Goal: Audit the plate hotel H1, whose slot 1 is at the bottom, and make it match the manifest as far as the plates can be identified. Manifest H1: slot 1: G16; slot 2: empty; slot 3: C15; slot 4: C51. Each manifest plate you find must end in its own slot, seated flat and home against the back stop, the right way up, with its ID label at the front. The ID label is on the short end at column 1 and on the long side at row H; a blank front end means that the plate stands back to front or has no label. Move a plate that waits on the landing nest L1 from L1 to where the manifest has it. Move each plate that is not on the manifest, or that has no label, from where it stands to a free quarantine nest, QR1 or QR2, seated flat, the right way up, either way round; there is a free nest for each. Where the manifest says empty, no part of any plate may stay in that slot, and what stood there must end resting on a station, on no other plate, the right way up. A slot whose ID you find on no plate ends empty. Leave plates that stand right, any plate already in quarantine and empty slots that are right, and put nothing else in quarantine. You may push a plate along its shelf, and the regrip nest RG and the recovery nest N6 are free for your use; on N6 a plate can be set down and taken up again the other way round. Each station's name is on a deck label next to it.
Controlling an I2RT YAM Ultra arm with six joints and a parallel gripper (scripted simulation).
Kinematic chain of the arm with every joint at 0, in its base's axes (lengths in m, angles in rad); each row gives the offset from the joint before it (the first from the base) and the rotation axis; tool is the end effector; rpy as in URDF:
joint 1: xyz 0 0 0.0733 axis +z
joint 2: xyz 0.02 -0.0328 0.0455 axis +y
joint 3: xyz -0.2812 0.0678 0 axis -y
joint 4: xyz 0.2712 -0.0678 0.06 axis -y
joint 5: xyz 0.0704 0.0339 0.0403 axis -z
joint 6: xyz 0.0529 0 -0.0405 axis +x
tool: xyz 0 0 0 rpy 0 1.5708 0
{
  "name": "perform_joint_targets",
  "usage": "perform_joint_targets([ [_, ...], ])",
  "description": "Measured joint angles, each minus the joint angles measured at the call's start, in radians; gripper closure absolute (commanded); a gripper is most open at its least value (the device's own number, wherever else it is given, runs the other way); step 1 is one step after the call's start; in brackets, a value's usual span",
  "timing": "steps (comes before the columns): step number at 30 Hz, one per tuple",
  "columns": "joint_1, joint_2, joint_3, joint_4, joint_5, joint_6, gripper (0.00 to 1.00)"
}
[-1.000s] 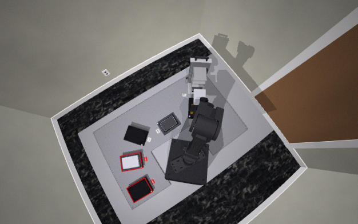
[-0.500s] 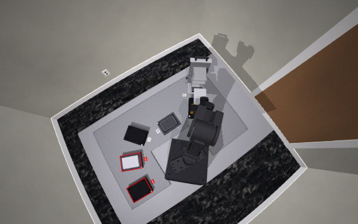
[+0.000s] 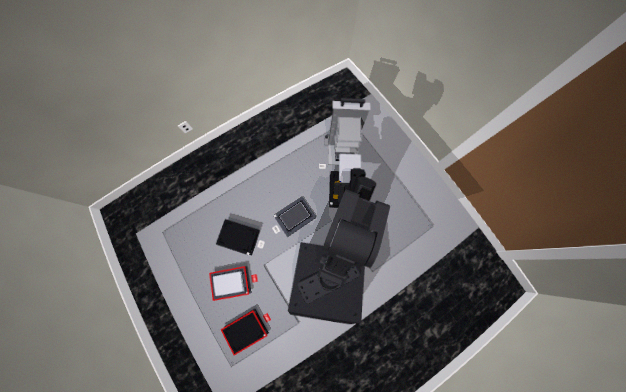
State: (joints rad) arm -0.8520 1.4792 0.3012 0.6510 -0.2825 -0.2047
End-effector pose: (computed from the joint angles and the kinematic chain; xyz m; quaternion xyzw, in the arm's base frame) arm 0.1819 -0.1839 0.1101 0.2064 0.8360 -0.1434 0.4878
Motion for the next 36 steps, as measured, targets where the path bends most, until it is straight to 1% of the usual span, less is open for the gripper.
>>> perform_joint_targets([
  [7,-0.003,-0.047,0.000,-0.048,-0.002,-0.001,0.14],
  [12,-0.004,-0.066,0.003,-0.076,-0.004,-0.002,0.14],
  [23,-0.010,-0.141,0.013,-0.154,-0.008,-0.005,0.14],
  [29,-0.011,-0.164,0.018,-0.188,-0.010,-0.006,0.14],
  [36,-0.015,-0.209,0.025,-0.238,-0.012,-0.008,0.14],
])
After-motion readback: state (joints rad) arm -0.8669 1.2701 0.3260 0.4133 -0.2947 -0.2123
